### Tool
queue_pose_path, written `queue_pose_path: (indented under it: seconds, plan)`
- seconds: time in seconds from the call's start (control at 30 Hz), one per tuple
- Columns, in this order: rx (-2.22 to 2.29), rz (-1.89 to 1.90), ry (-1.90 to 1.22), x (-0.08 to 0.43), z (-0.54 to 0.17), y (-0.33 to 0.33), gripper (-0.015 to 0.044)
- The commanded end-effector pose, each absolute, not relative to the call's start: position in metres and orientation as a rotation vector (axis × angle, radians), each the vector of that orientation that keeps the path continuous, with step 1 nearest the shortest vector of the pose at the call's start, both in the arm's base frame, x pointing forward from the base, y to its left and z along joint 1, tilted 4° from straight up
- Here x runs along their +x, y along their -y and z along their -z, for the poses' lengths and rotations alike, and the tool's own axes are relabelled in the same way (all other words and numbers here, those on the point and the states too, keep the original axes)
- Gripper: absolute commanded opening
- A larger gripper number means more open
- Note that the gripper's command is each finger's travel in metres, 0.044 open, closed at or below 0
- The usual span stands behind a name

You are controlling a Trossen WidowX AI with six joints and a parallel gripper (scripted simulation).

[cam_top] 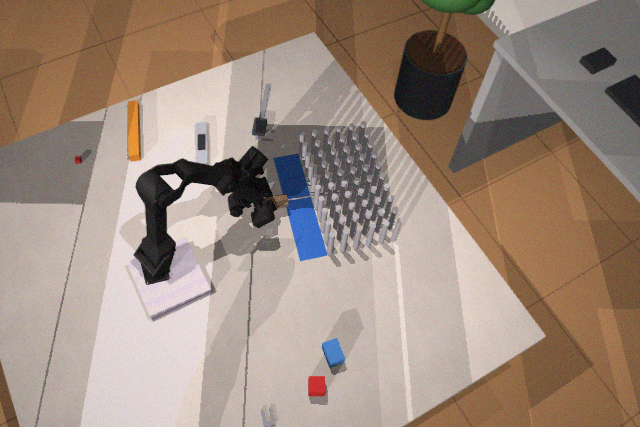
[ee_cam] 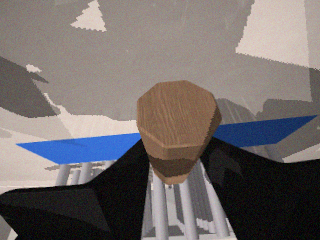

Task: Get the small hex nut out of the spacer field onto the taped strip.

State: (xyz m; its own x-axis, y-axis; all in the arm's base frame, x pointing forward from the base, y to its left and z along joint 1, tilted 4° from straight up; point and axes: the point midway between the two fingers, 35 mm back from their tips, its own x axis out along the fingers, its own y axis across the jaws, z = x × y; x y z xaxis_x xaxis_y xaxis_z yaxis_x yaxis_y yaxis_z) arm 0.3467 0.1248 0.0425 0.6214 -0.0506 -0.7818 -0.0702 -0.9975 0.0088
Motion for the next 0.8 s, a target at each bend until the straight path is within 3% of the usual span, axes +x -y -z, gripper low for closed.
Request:
queue_pose_path:
  seconds: [0.0, 0.77]
  plan:
    - [-2.814, -1.341, -0.097, 0.352, -0.045, -0.126, 0.0000]
    - [-2.815, -1.339, -0.097, 0.368, -0.047, -0.125, 0.0000]
